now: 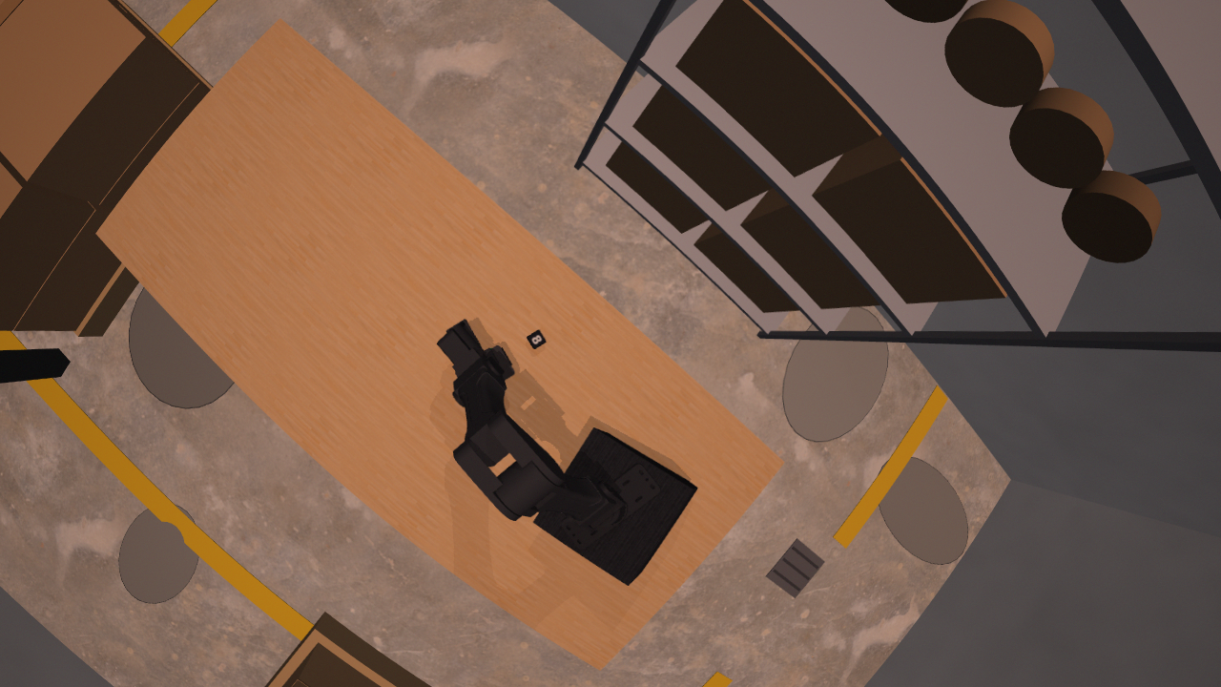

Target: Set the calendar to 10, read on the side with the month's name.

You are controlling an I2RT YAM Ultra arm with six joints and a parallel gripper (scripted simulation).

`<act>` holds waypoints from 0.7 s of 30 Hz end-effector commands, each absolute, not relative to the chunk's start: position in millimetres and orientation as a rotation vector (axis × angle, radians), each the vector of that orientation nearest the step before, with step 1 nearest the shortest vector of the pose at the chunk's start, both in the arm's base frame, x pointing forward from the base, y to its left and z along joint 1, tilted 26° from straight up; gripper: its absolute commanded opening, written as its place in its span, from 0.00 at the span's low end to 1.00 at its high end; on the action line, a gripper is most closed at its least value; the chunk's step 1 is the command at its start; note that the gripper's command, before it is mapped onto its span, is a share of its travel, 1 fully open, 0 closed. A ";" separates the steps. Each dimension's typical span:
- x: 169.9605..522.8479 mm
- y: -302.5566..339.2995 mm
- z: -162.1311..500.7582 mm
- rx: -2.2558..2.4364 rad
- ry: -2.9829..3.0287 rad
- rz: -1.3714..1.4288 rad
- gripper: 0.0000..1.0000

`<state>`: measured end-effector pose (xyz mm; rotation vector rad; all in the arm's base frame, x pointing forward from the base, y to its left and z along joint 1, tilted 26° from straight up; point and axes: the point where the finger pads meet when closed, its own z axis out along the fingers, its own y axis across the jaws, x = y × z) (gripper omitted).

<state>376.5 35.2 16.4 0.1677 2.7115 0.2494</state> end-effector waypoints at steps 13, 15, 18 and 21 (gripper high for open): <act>379.8 34.4 19.8 0.168 2.695 0.245 0.26; 379.8 34.4 19.8 0.168 2.695 0.245 0.29; 379.8 34.4 19.8 0.168 2.695 0.245 0.33; 379.8 34.4 19.8 0.168 2.695 0.245 0.37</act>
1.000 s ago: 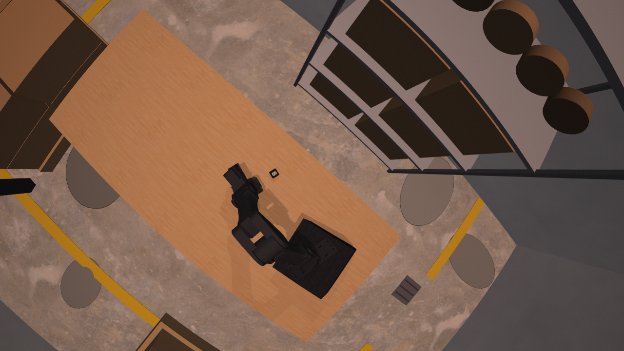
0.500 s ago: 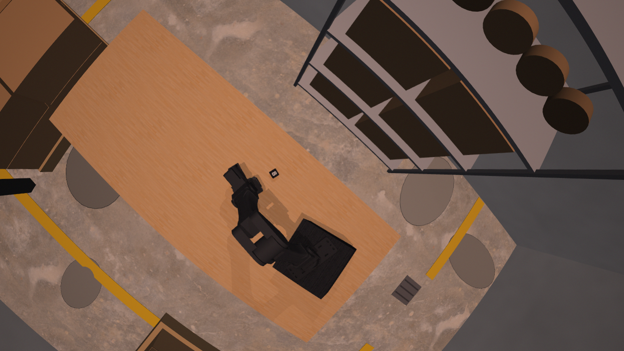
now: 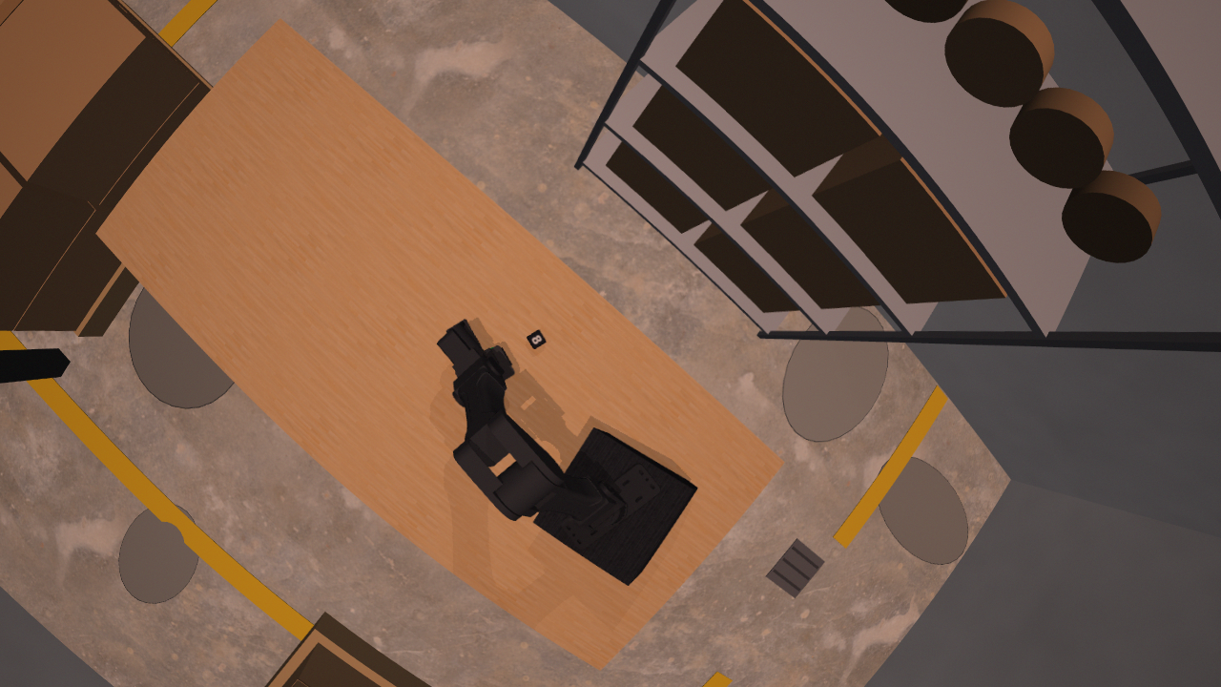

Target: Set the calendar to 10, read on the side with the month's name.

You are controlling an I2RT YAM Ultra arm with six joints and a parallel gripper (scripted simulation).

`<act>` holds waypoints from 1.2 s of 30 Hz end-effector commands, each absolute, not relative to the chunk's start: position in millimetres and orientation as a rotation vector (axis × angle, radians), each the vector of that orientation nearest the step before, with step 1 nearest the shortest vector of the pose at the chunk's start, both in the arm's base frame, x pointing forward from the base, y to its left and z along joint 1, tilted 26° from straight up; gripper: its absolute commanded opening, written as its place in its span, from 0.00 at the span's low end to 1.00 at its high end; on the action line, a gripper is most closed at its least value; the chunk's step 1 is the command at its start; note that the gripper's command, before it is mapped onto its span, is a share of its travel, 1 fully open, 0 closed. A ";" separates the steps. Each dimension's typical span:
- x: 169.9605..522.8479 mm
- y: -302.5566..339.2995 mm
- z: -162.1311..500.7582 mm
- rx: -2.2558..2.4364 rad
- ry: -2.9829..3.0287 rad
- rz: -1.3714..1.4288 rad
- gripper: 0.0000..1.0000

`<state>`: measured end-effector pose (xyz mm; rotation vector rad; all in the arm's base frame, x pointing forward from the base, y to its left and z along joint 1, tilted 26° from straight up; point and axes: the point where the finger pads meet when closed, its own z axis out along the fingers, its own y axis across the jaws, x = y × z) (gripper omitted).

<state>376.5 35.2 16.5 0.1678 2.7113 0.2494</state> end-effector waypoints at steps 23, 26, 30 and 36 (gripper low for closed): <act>377.9 33.7 23.9 0.168 2.695 0.245 0.45; 375.8 33.0 28.5 0.168 2.695 0.245 0.45; 369.0 30.6 42.9 0.168 2.695 0.245 0.45; 355.3 25.9 72.0 0.168 2.694 0.245 0.45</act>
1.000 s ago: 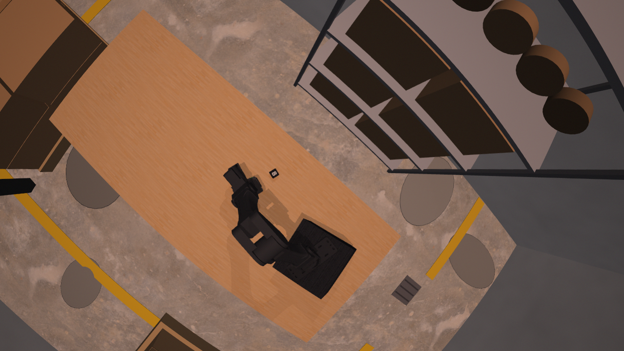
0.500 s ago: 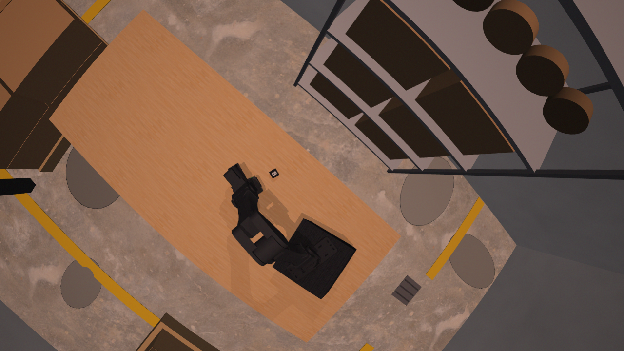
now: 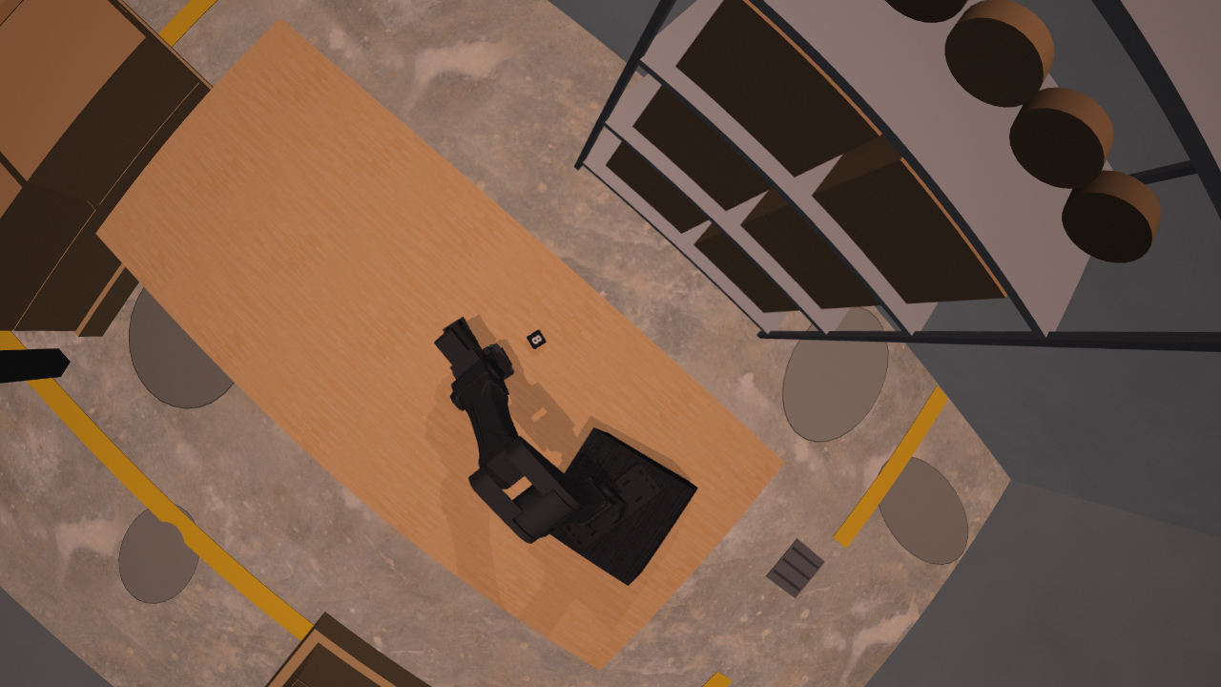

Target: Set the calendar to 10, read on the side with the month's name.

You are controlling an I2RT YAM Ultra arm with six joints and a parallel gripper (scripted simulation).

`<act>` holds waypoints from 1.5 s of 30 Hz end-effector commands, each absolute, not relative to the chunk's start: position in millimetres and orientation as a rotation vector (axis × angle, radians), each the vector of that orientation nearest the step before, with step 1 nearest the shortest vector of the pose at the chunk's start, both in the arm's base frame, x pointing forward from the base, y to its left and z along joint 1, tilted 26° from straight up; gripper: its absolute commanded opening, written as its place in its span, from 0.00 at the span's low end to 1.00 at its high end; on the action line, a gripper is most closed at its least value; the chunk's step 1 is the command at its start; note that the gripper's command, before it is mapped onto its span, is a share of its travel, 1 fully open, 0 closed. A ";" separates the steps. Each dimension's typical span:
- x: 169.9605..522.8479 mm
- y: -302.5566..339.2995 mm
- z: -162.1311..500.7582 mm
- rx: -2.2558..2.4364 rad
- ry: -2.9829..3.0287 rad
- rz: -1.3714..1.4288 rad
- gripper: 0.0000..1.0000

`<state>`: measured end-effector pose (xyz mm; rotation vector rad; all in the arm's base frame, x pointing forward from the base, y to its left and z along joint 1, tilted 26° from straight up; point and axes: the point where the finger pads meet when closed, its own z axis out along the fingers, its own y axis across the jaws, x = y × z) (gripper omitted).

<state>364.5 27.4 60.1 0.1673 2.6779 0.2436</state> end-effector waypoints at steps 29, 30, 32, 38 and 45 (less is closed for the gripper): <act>341.9 21.2 100.6 0.167 2.694 0.245 1.00; 341.9 21.2 100.6 0.167 2.694 0.245 1.00; 341.9 21.2 100.6 0.167 2.694 0.245 1.00; 341.9 20.8 100.4 0.160 2.695 0.243 1.00; 343.1 13.3 97.5 0.018 2.695 0.209 1.00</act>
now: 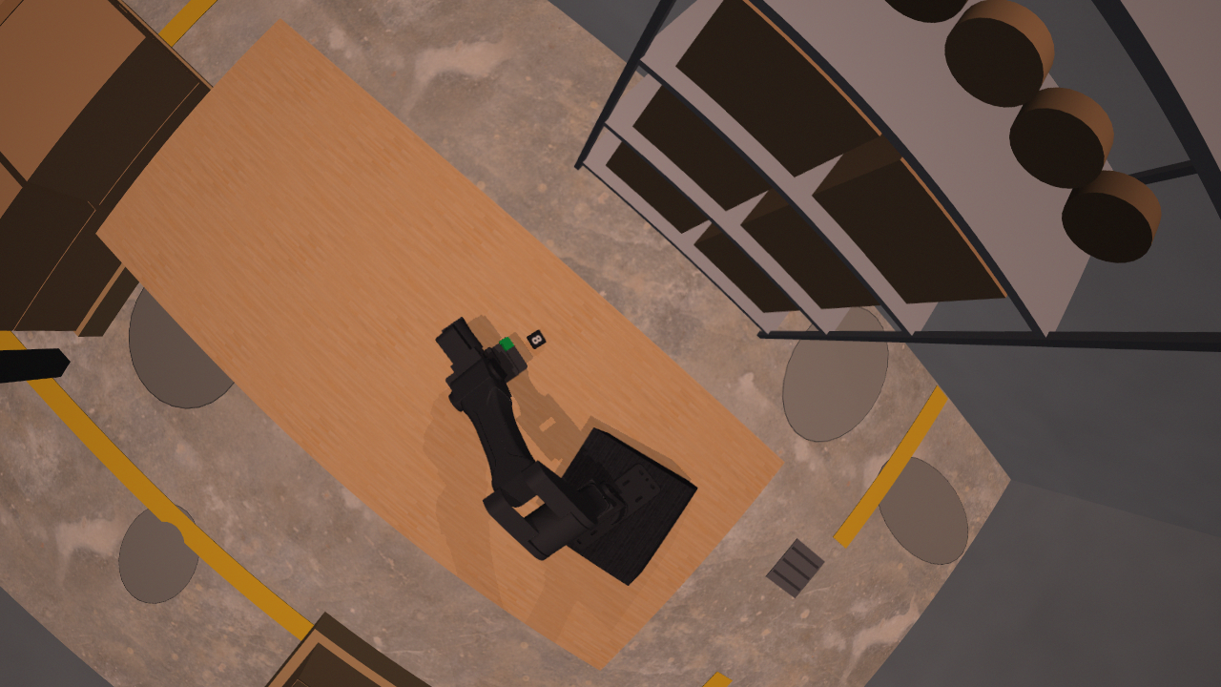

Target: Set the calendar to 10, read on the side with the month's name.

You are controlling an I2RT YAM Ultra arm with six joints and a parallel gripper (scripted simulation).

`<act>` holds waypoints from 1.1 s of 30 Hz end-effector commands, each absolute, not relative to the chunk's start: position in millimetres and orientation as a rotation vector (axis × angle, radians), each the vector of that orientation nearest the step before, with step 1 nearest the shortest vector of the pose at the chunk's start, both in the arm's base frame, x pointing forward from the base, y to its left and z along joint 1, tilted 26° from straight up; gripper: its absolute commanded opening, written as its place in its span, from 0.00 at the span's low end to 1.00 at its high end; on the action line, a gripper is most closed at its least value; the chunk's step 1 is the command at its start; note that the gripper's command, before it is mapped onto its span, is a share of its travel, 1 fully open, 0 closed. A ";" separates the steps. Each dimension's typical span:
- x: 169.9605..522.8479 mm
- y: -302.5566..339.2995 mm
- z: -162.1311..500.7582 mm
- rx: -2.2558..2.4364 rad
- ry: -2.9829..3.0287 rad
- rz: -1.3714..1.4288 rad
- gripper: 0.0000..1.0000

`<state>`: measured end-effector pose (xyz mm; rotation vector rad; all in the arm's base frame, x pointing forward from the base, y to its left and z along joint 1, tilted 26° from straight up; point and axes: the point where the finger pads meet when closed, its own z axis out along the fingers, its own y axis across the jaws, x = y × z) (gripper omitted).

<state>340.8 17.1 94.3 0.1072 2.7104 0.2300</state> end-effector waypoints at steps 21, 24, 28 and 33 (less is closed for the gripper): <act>345.6 -36.4 78.5 -0.884 2.535 -0.006 1.00; 345.4 -41.6 76.6 -0.973 2.503 -0.028 1.00; 345.1 -46.7 74.6 -1.060 2.468 -0.050 1.00; 343.7 -61.4 69.1 -1.303 2.352 -0.113 1.00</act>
